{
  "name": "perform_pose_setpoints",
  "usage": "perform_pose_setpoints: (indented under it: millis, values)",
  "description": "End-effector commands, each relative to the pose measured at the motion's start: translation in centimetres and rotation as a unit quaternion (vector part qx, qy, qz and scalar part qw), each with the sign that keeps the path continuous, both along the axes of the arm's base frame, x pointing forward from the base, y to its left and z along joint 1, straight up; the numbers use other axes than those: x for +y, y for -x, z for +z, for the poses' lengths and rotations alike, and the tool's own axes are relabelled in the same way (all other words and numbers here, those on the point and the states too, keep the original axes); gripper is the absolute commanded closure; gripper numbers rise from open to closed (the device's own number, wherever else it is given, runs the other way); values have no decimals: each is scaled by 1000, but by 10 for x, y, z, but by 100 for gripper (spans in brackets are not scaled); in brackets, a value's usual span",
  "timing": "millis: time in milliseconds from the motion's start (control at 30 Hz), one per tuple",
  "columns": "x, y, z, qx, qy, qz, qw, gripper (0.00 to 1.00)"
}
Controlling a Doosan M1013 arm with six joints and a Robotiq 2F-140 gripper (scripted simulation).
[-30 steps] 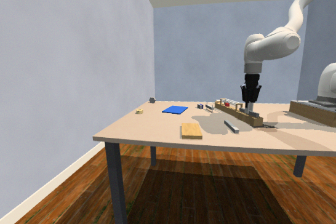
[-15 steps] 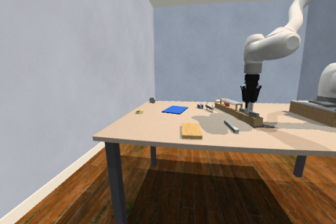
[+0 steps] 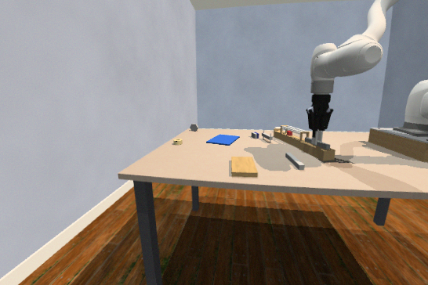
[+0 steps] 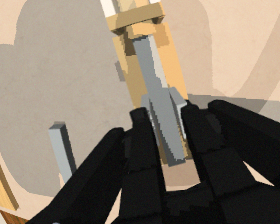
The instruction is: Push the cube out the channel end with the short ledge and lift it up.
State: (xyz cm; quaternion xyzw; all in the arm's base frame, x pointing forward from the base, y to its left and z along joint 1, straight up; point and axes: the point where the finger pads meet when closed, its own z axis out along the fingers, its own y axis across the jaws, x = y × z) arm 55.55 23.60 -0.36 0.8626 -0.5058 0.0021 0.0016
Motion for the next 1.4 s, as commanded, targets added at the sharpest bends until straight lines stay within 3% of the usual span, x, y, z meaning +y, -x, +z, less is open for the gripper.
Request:
perform_pose_setpoints:
  millis: [0,500,1367]
  values:
    - [0,0,0,0,0,0,1000,100]
    - [-4,-2,0,0,0,0,1000,100]
    - [-52,-29,0,0,0,0,1000,100]
